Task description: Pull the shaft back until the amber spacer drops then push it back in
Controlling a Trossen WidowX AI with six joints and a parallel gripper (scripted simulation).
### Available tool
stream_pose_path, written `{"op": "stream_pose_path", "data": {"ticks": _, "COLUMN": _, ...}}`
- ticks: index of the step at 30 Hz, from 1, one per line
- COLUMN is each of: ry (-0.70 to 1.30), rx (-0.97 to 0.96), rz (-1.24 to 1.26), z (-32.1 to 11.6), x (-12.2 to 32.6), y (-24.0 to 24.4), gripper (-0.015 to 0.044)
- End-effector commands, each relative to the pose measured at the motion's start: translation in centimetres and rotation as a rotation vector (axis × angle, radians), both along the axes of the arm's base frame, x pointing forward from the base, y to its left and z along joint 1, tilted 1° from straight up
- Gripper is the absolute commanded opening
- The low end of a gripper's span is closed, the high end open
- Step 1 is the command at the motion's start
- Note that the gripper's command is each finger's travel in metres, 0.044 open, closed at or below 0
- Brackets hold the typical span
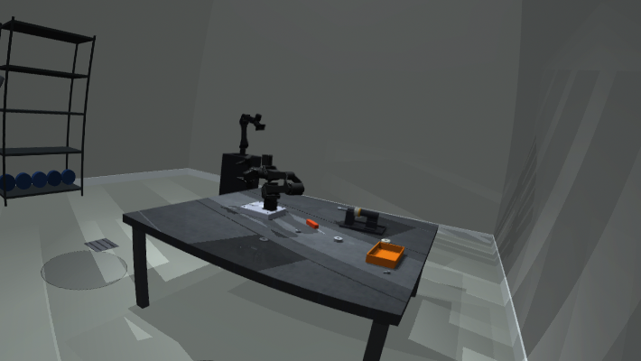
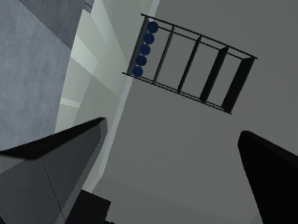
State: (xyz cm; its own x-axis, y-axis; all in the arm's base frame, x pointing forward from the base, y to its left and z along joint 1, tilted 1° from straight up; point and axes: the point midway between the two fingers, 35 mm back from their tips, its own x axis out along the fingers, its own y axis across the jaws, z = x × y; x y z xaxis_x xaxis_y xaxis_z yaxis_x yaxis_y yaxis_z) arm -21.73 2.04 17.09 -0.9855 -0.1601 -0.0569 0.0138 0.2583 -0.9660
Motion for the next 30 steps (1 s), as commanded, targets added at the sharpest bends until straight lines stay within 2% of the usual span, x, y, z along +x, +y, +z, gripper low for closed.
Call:
{"op": "stream_pose_path", "data": {"ticks": 1, "ry": -0.004, "rx": -0.01, "rz": -0.012, "z": 0.0, "x": 0.0, "y": 0.2, "gripper": 0.0426}}
{"op": "stream_pose_path", "data": {"ticks": 8, "ry": -0.059, "rx": -0.391, "rz": -0.498, "z": -0.4, "x": 1.0, "y": 9.7, "gripper": 0.044}}
{"op": "stream_pose_path", "data": {"ticks": 16, "ry": 0.101, "rx": -0.864, "rz": -1.112, "z": -1.6, "x": 7.6, "y": 20.3, "gripper": 0.044}}
{"op": "stream_pose_path", "data": {"ticks": 23, "ry": 0.458, "rx": -1.206, "rz": -1.599, "z": -3.2, "x": 17.2, "y": 26.2, "gripper": 0.044}}
{"op": "stream_pose_path", "data": {"ticks": 30, "ry": 1.014, "rx": -1.41, "rz": -1.994, "z": -5.0, "x": 28.5, "y": 27.7, "gripper": 0.044}}
